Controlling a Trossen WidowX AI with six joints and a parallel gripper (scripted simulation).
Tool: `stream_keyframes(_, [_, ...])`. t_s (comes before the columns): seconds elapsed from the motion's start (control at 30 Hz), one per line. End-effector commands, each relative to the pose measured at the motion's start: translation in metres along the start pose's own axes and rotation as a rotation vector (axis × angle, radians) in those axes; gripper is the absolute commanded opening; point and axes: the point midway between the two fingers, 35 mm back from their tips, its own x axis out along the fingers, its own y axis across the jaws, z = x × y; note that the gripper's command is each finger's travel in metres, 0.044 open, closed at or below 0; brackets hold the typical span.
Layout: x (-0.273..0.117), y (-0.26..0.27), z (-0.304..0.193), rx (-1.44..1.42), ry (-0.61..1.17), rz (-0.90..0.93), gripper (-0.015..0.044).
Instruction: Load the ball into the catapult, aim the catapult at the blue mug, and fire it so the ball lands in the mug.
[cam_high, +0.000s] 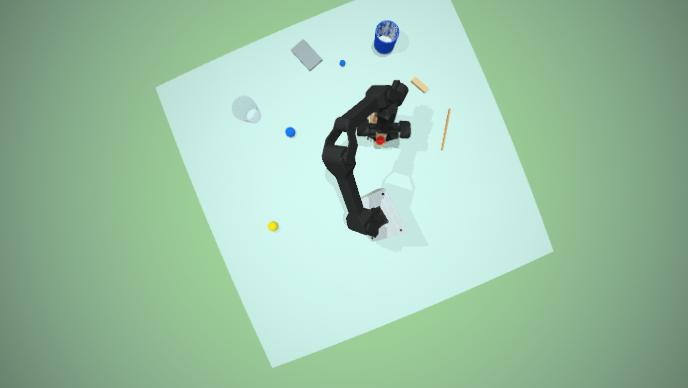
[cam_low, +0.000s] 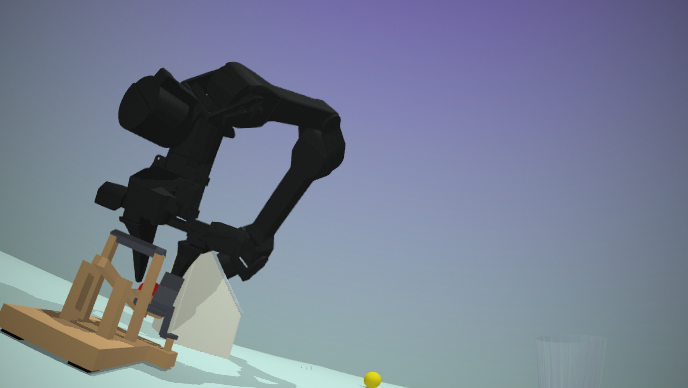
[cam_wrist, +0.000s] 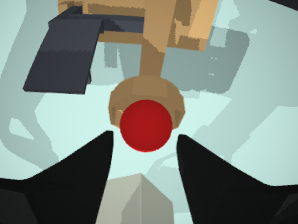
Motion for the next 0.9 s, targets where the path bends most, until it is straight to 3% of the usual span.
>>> stream_keyframes(0.0, [-0.012,0.0,-0.003,0.006,-0.002,0.0,0.0289])
stream_keyframes(0.2, [-0.101,-0.002,-0.039,0.062,-0.017,0.013,0.044])
stream_keyframes(0.37, [-0.086,-0.007,-0.016,0.068,-0.067,0.002,0.044])
stream_keyframes(0.87, [-0.155,-0.026,0.108,0.124,-0.573,-0.047,0.044])
